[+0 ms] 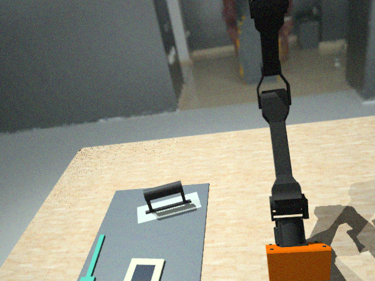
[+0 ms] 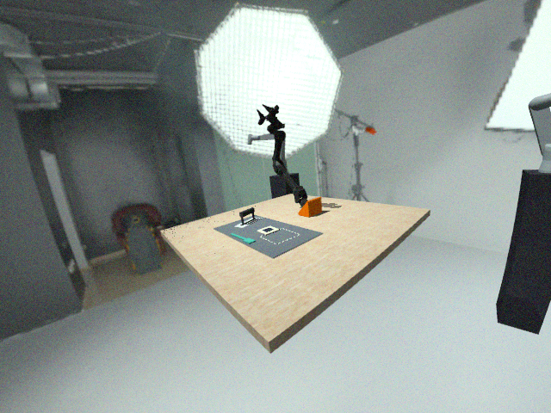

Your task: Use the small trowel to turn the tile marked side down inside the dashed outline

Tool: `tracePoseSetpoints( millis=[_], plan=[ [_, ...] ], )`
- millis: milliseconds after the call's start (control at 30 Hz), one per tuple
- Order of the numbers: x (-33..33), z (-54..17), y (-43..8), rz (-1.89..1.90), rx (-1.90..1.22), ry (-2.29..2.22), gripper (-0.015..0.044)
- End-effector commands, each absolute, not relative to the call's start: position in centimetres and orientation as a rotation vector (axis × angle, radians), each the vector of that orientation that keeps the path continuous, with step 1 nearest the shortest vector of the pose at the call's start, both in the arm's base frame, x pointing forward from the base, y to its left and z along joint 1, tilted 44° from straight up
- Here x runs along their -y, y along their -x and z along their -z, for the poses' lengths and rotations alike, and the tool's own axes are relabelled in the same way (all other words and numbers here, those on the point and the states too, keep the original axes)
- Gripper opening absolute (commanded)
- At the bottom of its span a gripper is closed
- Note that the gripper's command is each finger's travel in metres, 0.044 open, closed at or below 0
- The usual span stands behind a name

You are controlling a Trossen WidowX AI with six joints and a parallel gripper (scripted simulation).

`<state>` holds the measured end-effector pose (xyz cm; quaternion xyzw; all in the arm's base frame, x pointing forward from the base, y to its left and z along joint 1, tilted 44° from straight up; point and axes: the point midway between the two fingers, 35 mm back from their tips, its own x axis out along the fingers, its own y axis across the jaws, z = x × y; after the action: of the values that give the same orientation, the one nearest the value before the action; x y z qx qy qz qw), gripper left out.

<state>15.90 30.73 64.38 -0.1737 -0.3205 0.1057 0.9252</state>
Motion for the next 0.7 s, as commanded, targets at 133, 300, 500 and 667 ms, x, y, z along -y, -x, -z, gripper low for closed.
tracePoseSetpoints(
  millis=[133,300,500,667],
  plan=[
    [-32.3,-60.9,-21.2,-0.198,0.557,0.508,0.0270],
    [-32.2,-58.6,-24.8,-0.178,0.473,0.592,0.0270],
    [-31.4,-55.3,-29.2,-0.149,0.351,0.687,0.0270],
    [-30.0,-52.3,-32.8,-0.120,0.233,0.760,0.0270]
  ],
)
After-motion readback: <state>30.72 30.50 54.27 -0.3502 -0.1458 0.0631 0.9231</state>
